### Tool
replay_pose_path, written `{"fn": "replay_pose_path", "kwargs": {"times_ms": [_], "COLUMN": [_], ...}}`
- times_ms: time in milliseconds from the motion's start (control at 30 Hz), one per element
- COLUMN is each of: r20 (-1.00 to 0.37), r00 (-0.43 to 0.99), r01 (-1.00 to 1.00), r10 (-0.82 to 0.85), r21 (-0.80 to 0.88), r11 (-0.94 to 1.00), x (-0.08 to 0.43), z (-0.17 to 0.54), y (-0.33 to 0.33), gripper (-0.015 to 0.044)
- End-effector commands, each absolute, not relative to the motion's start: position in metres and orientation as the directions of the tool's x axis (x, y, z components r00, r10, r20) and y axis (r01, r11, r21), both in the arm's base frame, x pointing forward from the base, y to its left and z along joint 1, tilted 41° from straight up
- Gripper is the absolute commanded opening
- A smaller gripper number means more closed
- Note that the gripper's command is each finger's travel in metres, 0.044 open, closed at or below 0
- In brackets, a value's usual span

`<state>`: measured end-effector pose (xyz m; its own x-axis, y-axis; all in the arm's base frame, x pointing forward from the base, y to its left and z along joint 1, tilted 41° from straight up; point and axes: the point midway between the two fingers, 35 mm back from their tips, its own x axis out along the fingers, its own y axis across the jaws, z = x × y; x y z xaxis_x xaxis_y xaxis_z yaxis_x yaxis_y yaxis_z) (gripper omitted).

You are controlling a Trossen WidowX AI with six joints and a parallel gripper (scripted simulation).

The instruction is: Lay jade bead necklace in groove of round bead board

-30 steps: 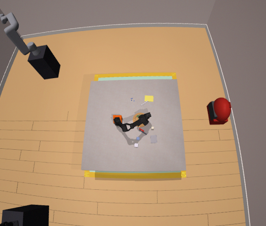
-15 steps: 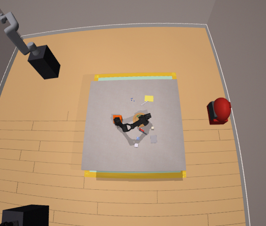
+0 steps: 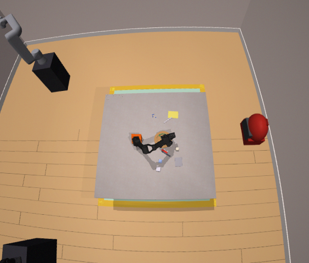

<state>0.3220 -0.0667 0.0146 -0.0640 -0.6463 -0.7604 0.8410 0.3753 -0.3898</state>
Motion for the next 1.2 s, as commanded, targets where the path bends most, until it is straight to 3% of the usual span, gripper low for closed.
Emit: {"fn": "replay_pose_path", "kwargs": {"times_ms": [0,1167], "r20": [-0.76,-0.758], "r00": [-0.064,-0.066], "r01": [0.841,0.835], "r10": [-0.646,-0.649], "r21": [-0.39,-0.398], "r11": [0.375,0.38], "x": [0.3221,0.3205], "z": [0.0147,0.0186], "y": [-0.0666,-0.0621], "gripper": [0.0,0.0]}}
